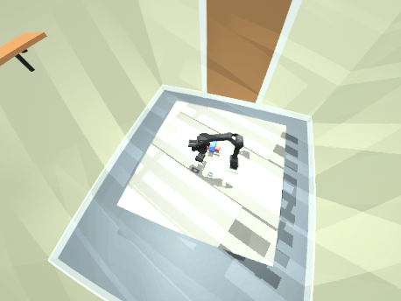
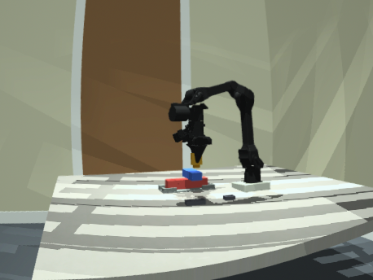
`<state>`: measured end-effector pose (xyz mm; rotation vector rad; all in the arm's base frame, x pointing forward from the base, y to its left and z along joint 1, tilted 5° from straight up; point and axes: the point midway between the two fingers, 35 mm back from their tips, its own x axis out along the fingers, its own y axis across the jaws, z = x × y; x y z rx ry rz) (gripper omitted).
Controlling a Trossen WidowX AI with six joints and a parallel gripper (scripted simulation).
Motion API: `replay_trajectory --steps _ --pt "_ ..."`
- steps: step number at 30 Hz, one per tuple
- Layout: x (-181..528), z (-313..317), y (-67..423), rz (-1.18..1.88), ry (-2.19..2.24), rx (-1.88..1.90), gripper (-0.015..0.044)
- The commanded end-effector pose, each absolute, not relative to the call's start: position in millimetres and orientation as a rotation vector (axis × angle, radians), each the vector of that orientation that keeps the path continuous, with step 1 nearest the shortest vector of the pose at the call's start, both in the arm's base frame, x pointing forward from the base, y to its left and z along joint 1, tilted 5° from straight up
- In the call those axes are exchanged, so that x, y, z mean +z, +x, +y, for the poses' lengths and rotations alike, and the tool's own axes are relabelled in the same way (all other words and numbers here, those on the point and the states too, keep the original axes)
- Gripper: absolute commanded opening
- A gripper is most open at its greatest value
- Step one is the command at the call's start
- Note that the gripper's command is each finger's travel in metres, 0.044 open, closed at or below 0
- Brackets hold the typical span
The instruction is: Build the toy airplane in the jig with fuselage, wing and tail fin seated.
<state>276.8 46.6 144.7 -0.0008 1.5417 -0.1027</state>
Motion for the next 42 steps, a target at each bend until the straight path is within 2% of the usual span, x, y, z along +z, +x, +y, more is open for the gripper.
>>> replay_trajectory --steps 1,42 --pt "143.4 37.9 283.5 1.541 -0.008 -0.103 0.0" --pt "131.3 -77.5 319.1 1.541 -0.048 -0.088 0.0"
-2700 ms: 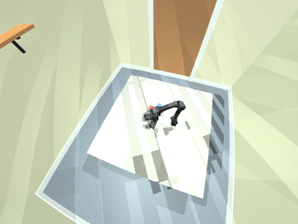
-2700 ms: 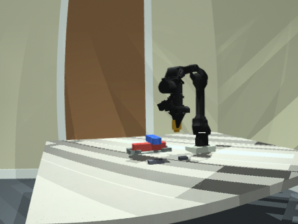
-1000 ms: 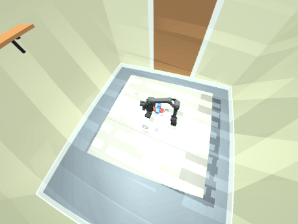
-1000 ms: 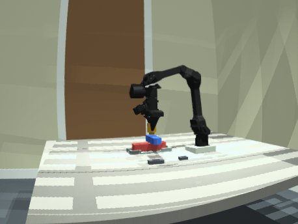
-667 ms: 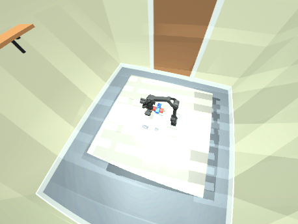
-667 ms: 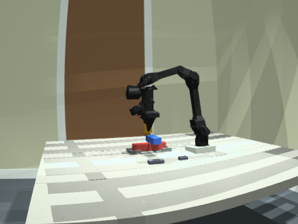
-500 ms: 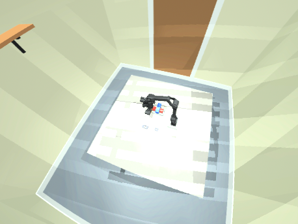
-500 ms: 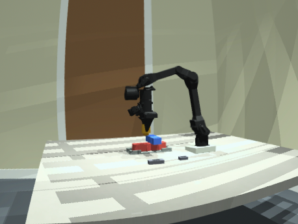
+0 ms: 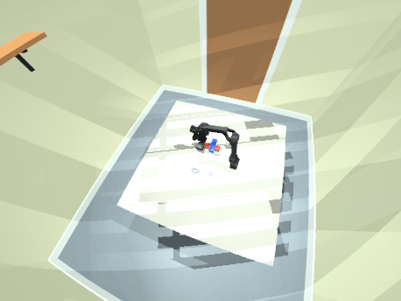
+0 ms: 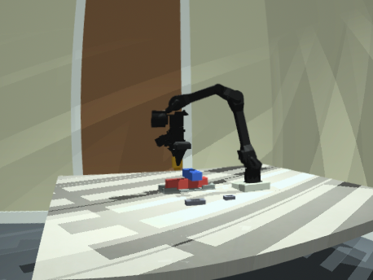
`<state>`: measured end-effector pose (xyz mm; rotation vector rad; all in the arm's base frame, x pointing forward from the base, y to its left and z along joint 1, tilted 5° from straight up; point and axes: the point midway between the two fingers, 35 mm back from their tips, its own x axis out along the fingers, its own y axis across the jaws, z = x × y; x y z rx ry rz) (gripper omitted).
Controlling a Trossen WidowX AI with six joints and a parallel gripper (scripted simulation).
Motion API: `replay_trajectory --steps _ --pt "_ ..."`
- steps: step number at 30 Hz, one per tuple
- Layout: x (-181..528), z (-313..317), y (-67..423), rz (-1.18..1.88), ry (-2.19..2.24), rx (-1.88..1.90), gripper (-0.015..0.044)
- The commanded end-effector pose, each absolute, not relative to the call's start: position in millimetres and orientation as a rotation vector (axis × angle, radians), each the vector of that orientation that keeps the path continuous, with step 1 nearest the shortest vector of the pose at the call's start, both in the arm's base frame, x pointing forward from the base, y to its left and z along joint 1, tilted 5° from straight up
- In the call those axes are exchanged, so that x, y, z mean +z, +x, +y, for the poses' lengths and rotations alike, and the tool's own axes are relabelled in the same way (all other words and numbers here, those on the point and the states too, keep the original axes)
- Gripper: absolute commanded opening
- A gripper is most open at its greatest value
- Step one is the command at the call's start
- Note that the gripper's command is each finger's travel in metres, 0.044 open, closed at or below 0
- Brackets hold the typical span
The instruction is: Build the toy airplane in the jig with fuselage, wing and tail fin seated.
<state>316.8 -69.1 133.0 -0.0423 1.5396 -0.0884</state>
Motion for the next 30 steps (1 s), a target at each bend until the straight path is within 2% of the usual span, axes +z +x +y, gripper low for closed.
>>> replay_trajectory --steps 1,17,20,30 --pt "130.9 -80.6 319.5 1.541 -0.049 -0.087 0.0" --pt "125.5 -123.6 320.9 1.545 -0.066 -0.077 0.0" --pt "125.6 -123.6 320.8 1.545 -0.066 -0.077 0.0065" --pt "125.6 -123.6 320.8 1.545 -0.066 -0.077 0.0065"
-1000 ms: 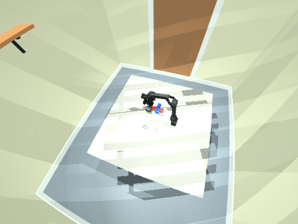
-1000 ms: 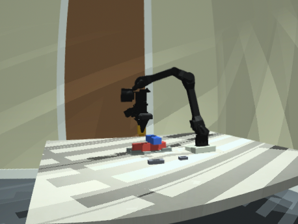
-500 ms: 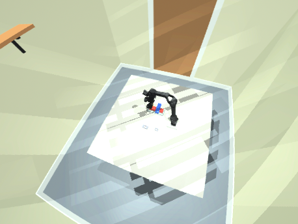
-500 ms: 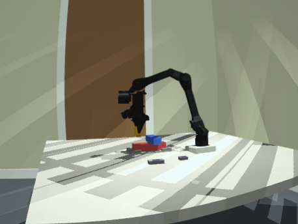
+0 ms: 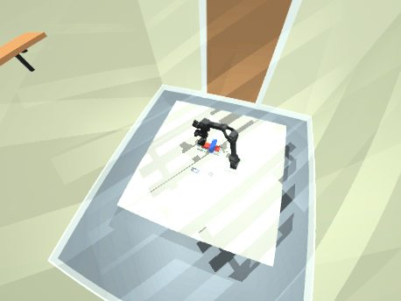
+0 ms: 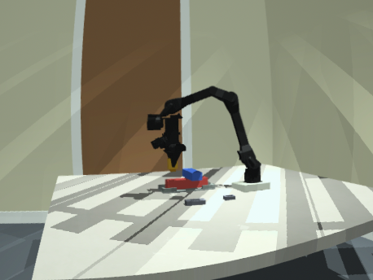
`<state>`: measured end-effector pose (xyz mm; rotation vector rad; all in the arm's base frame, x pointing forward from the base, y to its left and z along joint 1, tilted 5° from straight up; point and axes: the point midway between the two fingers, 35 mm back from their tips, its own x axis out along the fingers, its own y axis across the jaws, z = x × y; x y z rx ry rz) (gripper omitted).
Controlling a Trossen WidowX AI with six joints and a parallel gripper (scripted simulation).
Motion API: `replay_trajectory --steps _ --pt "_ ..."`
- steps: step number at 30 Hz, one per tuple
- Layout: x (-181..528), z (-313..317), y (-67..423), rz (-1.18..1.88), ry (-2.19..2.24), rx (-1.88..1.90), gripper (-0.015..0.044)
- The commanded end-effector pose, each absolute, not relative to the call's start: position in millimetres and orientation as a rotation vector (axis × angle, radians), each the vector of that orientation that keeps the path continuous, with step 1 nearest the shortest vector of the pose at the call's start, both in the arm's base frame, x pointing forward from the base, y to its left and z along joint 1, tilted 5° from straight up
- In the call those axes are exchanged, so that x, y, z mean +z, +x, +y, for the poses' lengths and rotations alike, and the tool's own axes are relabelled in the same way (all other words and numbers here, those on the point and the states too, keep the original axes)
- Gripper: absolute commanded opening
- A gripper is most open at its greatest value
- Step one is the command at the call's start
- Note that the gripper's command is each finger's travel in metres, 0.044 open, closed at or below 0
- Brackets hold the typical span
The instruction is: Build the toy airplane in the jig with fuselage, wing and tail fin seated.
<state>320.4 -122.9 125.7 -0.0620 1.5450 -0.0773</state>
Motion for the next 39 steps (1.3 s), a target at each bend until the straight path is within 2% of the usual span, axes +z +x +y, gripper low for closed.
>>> replay_trajectory --steps 1,37,39 --pt "125.6 -123.6 320.8 1.545 -0.066 -0.077 0.0065" --pt "85.6 -128.1 322.2 1.545 -0.067 -0.078 0.0065" --pt "87.5 -127.7 322.6 1.541 -0.064 -0.079 0.0052"
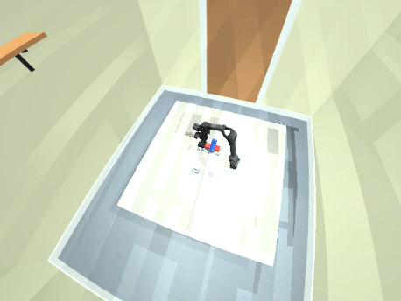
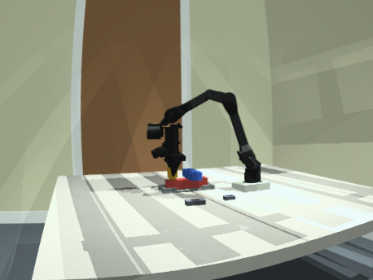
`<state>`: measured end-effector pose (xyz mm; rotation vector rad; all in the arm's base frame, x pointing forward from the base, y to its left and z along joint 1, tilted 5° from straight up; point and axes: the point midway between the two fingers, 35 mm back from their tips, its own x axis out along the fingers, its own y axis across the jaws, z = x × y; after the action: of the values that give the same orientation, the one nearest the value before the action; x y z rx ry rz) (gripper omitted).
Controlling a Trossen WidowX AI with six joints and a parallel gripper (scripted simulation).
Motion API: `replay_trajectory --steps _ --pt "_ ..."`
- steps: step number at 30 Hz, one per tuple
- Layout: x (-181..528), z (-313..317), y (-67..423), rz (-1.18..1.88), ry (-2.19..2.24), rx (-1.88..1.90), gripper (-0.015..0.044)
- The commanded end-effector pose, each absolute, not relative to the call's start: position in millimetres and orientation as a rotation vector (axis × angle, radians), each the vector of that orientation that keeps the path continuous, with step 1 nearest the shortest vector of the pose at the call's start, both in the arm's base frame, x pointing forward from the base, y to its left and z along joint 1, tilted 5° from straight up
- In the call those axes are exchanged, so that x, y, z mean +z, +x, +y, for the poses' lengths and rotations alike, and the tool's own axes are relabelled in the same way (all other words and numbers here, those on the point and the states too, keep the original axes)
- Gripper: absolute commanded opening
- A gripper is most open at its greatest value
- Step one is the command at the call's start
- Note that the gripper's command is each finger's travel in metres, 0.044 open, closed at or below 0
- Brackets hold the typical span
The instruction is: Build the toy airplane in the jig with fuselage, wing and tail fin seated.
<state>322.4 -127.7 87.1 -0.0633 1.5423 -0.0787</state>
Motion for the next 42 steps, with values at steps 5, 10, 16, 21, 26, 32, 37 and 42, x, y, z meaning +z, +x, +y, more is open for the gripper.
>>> replay_trajectory --steps 5,10,16,21,26,32,37,42 --pt "87.5 -127.7 322.6 1.541 -0.064 -0.079 0.0" --pt "87.5 -127.7 322.6 1.541 -0.064 -0.079 0.0053" --pt "87.5 -127.7 322.6 1.541 -0.064 -0.079 0.021" --pt "87.5 -127.7 322.6 1.541 -0.064 -0.079 0.026" --pt "106.2 -126.8 324.6 1.542 -0.064 -0.079 0.026" --pt "175.7 -119.6 320.8 1.544 -0.066 -0.077 0.026" --pt "178.0 -120.3 323.5 1.544 -0.066 -0.077 0.026" --pt "178.0 -120.3 323.5 1.544 -0.066 -0.077 0.026"
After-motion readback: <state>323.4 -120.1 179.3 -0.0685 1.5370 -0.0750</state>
